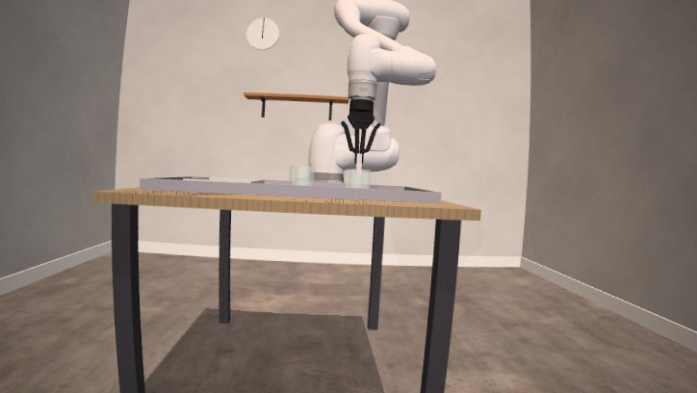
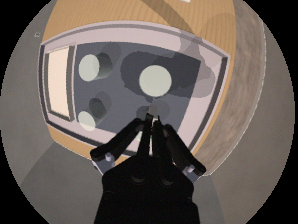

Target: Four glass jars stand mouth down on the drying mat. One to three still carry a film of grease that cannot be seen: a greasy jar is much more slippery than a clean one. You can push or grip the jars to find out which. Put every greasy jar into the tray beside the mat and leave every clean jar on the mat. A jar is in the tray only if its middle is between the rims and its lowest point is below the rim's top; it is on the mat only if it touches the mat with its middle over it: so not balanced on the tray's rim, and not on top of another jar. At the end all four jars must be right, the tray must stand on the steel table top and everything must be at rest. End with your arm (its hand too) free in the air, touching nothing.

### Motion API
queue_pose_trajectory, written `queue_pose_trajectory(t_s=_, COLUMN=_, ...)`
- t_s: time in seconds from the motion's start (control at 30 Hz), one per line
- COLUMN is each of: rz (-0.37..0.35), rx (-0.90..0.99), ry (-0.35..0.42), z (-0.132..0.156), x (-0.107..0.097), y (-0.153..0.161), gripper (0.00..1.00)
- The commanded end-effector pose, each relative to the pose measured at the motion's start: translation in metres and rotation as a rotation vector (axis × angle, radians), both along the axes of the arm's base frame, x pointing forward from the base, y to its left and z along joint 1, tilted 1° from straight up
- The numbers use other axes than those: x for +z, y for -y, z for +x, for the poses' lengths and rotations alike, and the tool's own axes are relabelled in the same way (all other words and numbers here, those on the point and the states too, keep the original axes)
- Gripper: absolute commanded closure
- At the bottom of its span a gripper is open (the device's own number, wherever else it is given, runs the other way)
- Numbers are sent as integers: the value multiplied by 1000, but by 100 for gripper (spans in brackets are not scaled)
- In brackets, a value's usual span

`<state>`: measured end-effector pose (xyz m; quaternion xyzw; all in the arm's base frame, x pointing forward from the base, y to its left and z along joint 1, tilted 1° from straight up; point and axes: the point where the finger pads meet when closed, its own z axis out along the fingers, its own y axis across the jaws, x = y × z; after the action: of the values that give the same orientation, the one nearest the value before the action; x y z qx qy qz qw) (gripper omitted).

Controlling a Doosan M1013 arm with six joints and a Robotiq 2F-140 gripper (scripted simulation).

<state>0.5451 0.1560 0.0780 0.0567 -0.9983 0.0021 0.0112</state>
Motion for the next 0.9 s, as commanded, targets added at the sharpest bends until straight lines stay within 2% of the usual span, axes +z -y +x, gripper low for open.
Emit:
queue_pose_trajectory(t_s=0.0, rz=0, rx=0, ry=0, z=0, x=0, y=0, gripper=100)
queue_pose_trajectory(t_s=0.87, rz=0, rx=0, ry=0, z=3, x=0, y=0, gripper=100)
